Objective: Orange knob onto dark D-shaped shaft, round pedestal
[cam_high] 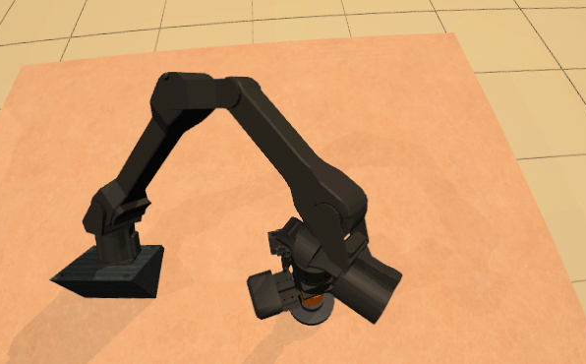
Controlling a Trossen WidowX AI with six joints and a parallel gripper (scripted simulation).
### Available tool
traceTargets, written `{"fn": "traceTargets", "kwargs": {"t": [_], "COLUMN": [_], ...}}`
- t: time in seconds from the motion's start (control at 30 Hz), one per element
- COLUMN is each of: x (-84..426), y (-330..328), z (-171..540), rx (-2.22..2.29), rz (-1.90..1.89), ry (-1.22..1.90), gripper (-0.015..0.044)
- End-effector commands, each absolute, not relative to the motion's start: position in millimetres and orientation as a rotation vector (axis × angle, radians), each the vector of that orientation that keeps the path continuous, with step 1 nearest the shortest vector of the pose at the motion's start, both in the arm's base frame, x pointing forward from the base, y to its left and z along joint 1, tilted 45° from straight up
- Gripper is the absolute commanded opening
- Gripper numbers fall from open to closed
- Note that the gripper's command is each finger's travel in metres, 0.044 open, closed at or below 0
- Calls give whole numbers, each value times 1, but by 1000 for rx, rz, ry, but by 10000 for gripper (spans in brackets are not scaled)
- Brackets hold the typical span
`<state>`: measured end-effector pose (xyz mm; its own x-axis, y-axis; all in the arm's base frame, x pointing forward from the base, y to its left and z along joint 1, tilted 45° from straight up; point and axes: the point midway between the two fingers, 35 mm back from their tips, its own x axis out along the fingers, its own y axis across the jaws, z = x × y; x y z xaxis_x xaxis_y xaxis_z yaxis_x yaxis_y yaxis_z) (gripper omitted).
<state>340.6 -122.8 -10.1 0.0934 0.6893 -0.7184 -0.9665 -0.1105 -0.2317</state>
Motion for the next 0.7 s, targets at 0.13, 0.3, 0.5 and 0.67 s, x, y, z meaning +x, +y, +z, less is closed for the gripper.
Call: {"fn": "traceTargets", "kwargs": {"t": [0.13,0.3,0.5,0.67], "x": [341,343,346,346], "y": [-124,-124,-124,-122], "z": [-5,-3,-4,-7], "rx": [-888,-1010,-1010,-1010], "rz": [1492,1538,1537,1537], "ry": [391,277,277,277], "gripper": [0,0,0,0]}}
